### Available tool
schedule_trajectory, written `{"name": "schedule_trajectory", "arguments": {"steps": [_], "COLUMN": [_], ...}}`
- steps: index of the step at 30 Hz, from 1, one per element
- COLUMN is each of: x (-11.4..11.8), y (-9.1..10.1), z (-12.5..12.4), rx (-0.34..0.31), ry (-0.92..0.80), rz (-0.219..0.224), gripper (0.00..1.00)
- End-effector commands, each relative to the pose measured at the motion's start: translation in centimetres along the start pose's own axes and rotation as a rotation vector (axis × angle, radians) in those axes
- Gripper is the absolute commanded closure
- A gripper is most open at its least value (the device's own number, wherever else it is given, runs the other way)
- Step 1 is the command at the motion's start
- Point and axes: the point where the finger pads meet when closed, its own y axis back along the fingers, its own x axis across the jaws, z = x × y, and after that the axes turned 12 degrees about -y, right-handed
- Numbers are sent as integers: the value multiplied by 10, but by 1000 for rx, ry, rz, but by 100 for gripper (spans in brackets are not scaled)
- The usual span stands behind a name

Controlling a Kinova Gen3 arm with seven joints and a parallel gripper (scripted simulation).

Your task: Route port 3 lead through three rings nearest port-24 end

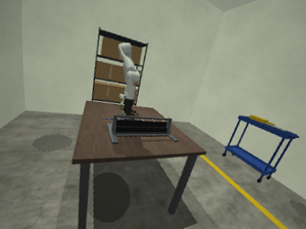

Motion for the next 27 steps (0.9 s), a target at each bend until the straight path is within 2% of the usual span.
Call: {"name": "schedule_trajectory", "arguments": {"steps": [1,27], "x": [-2,-28], "y": [-1,-1], "z": [-1,5], "rx": [2,2], "ry": [-2,-3], "rz": [-4,-4], "gripper": [100,100]}}
